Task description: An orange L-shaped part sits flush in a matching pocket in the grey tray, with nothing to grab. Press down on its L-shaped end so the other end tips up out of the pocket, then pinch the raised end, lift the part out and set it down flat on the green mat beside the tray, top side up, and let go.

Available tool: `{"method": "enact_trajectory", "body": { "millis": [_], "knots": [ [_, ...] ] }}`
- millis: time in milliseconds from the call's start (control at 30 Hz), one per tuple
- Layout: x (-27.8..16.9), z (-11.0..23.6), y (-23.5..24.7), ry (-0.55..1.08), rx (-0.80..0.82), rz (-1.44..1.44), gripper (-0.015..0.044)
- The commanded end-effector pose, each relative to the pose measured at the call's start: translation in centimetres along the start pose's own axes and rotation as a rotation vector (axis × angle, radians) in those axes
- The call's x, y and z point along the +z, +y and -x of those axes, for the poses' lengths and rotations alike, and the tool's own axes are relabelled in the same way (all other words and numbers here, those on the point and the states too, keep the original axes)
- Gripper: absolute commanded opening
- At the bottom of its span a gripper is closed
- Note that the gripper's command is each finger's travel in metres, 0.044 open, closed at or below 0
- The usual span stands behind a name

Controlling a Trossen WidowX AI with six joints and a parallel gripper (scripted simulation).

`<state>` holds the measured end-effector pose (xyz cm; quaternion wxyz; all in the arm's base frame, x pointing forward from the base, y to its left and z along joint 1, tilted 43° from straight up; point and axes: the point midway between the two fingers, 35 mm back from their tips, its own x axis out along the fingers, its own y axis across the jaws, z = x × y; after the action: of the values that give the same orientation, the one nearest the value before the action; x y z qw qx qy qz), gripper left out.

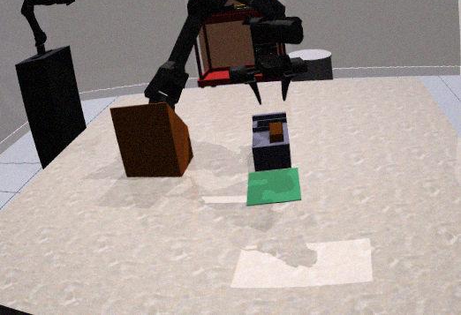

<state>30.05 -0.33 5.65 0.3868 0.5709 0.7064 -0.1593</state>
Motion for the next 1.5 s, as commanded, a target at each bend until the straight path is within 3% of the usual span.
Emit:
{"method": "enact_trajectory", "body": {
  "millis": [0, 333, 1467],
  "knots": [
    [1.1, 0.1, -0.1, -0.006, -0.001, -0.175, 0.0280],
    [1.1, -2.8, -0.1, -0.005, 0.000, -0.175, 0.0280],
    [1.1, -7.8, -0.1, -0.003, 0.001, -0.174, 0.0280]
  ]
}}
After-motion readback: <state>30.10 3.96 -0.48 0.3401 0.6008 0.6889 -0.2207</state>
